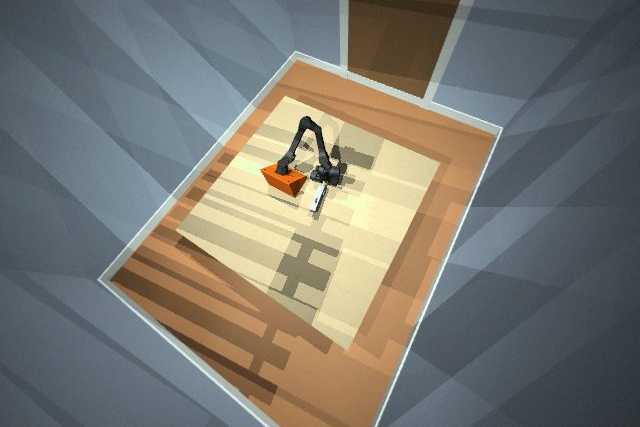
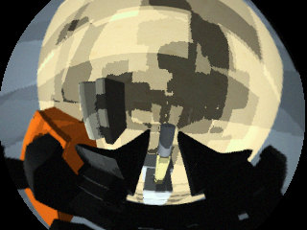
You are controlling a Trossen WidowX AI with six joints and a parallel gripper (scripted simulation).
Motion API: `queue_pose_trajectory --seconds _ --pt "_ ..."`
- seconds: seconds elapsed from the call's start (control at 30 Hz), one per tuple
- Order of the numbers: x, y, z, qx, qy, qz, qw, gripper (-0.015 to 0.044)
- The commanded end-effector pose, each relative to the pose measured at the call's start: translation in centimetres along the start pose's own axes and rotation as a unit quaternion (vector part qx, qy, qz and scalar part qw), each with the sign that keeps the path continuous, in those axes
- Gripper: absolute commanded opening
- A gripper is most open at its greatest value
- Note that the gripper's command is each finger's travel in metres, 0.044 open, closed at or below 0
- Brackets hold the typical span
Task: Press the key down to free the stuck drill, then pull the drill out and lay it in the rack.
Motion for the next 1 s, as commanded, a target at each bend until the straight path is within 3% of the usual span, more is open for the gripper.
queue_pose_trajectory --seconds 0.0,0.07,0.3,0.97 --pt "0.01 -0.01 -0.01 0.000 0.000 0.000 1.000 0.0099" --pt "0.01 -0.01 -0.01 0.000 0.000 0.000 1.000 0.0046" --pt "0.01 -0.01 -0.01 0.000 0.000 0.000 1.000 0.0000" --pt "0.72 -0.13 0.16 0.003 -0.001 -0.002 1.000 0.0000"
Point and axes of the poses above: the point midway between the two fingers, 35 mm back from their tips, its own y axis out along the fingers, its own z axis across the jaws, x = y × z, the point moved 10 cm from there along -y, back along the fingers, and after that the axes turned 1 degree about y, right-handed, at the moved point
